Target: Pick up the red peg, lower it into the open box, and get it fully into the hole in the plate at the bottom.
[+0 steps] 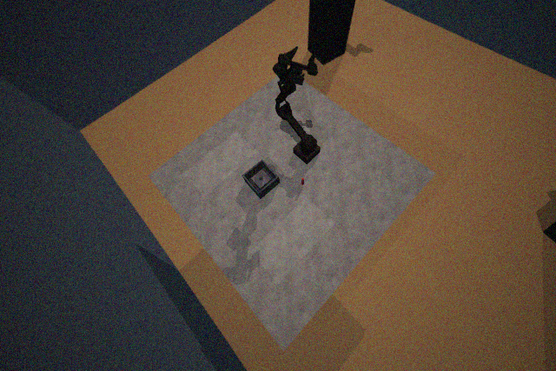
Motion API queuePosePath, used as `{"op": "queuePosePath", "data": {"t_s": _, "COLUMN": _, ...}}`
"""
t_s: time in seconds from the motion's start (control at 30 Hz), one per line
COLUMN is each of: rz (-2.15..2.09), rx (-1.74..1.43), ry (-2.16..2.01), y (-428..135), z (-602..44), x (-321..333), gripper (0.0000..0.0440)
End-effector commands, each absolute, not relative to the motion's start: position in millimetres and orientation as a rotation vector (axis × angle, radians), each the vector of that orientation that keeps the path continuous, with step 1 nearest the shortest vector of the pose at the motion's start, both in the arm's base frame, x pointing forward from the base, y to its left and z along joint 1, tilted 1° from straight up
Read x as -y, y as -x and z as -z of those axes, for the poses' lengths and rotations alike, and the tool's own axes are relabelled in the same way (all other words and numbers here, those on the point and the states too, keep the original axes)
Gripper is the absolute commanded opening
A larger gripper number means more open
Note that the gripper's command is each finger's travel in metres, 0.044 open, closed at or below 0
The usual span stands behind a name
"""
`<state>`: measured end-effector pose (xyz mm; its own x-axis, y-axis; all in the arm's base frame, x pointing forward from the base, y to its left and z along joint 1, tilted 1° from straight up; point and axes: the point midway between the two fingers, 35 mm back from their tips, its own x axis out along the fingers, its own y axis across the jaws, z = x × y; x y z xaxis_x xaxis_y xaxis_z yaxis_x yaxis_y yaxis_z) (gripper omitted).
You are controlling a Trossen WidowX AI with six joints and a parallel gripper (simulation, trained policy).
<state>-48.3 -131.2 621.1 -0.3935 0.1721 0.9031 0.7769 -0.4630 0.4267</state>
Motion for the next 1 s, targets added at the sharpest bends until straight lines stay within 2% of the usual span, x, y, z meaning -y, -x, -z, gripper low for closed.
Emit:
{"op": "queuePosePath", "data": {"t_s": 0.0, "rz": 1.911, "rx": 1.300, "ry": 1.435, "y": 47.8, "z": -621.3, "x": 121.6, "gripper": 0.0419}}
{"op": "queuePosePath", "data": {"t_s": 0.07, "rz": 1.913, "rx": 1.309, "ry": 1.519, "y": 46.8, "z": -621.0, "x": 99.3, "gripper": 0.0440}}
{"op": "queuePosePath", "data": {"t_s": 0.47, "rz": 1.862, "rx": 1.512, "ry": 1.979, "y": 31.9, "z": -593.0, "x": -37.4, "gripper": 0.0440}}
{"op": "queuePosePath", "data": {"t_s": 0.97, "rz": 1.726, "rx": 1.785, "ry": 2.547, "y": -17.1, "z": -510.4, "x": -166.6, "gripper": 0.0440}}
